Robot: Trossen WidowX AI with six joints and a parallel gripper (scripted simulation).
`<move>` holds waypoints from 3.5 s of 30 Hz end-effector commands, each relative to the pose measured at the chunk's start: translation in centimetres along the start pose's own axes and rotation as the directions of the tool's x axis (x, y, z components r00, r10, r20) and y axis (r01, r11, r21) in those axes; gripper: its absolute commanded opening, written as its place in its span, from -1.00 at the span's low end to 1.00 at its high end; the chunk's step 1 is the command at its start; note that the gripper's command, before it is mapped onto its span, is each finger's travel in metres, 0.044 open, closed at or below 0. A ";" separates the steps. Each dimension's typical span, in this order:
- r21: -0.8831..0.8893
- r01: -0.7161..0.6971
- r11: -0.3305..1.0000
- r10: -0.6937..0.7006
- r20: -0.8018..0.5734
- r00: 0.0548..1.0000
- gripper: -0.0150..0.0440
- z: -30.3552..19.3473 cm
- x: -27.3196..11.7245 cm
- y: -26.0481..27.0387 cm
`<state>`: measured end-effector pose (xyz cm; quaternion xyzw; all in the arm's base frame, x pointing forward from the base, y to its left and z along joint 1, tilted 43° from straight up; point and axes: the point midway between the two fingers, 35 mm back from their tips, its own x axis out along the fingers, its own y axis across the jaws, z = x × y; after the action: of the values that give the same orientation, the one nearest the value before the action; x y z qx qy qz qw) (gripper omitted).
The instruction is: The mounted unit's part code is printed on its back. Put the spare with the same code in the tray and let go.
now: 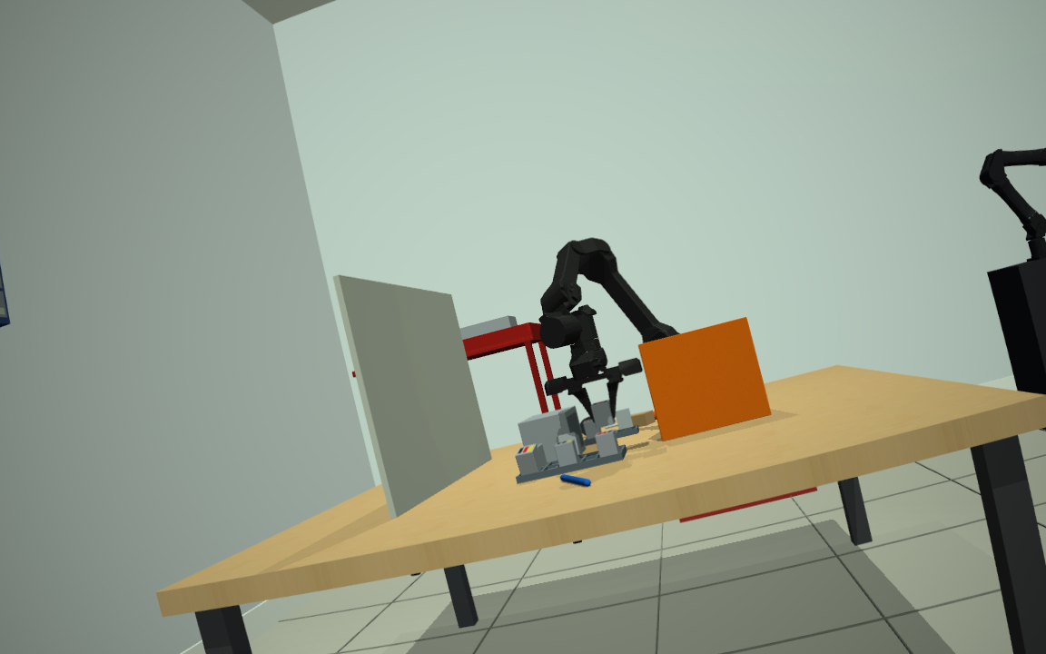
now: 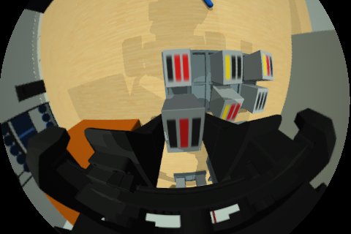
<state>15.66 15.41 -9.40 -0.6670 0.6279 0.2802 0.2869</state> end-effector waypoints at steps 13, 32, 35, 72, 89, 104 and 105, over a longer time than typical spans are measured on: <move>0.008 0.006 1.000 -0.006 0.016 1.000 -0.49 0.0 -2.6 0.0; 0.007 0.005 1.000 -0.005 0.017 1.000 -0.49 0.3 -9.6 -0.3; 0.008 0.005 1.000 -0.005 0.018 1.000 -0.49 0.3 -9.9 -0.3; -0.003 0.044 0.999 -0.044 0.088 0.995 -0.49 -18.2 -11.5 -16.0; 0.008 0.047 0.999 -0.047 -0.002 0.999 -0.49 -32.5 -10.1 -17.8; 0.011 0.040 0.999 -0.040 -0.028 0.999 -0.49 -35.3 -9.6 -17.4; 0.011 0.040 0.999 -0.039 -0.028 0.999 -0.49 -35.3 -9.5 -17.4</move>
<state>32.96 -3.10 21.90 -0.6792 0.6221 0.2643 0.2861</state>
